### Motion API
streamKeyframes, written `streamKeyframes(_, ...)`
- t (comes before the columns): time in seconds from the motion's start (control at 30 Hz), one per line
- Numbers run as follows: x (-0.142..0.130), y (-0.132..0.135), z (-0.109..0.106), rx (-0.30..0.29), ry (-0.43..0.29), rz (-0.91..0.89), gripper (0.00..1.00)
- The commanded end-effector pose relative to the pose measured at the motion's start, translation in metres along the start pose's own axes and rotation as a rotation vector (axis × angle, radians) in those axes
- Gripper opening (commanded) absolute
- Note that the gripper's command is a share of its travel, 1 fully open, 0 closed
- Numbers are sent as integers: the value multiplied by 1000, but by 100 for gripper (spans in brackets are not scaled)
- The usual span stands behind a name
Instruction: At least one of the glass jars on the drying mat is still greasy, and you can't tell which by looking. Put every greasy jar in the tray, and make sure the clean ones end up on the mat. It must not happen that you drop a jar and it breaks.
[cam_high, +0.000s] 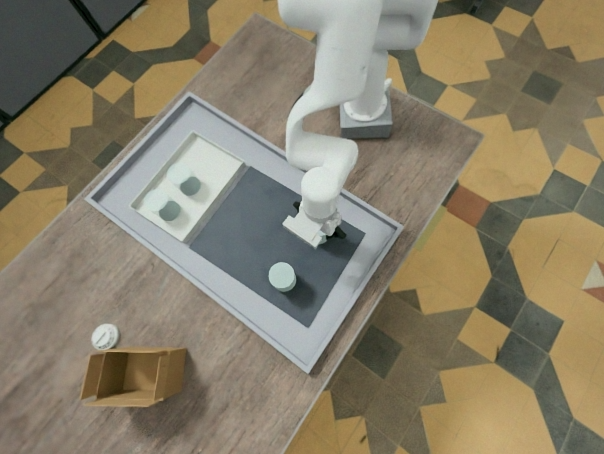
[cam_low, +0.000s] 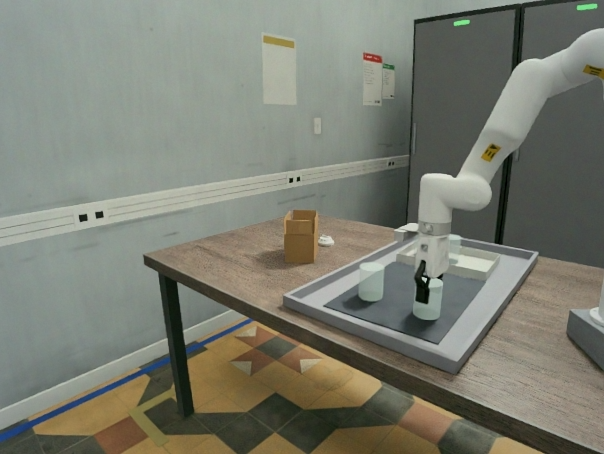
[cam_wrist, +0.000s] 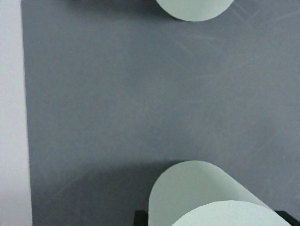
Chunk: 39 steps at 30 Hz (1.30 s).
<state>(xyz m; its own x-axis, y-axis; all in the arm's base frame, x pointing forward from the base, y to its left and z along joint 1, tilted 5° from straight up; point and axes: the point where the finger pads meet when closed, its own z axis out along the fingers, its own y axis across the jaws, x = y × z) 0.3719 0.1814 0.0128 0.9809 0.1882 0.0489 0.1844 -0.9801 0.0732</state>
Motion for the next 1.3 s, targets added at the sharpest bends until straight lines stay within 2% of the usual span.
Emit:
streamKeyframes(0.0, 1, 0, -1, 1, 3, 0, 68)
streamKeyframes(0.17, 1, 0, -1, 1, 3, 0, 68)
streamKeyframes(0.2, 1, 0, -1, 1, 3, 0, 0)
streamKeyframes(0.63, 1, 0, -1, 1, 3, 0, 0)
streamKeyframes(1.27, 1, 0, -46, 1, 3, 0, 0)
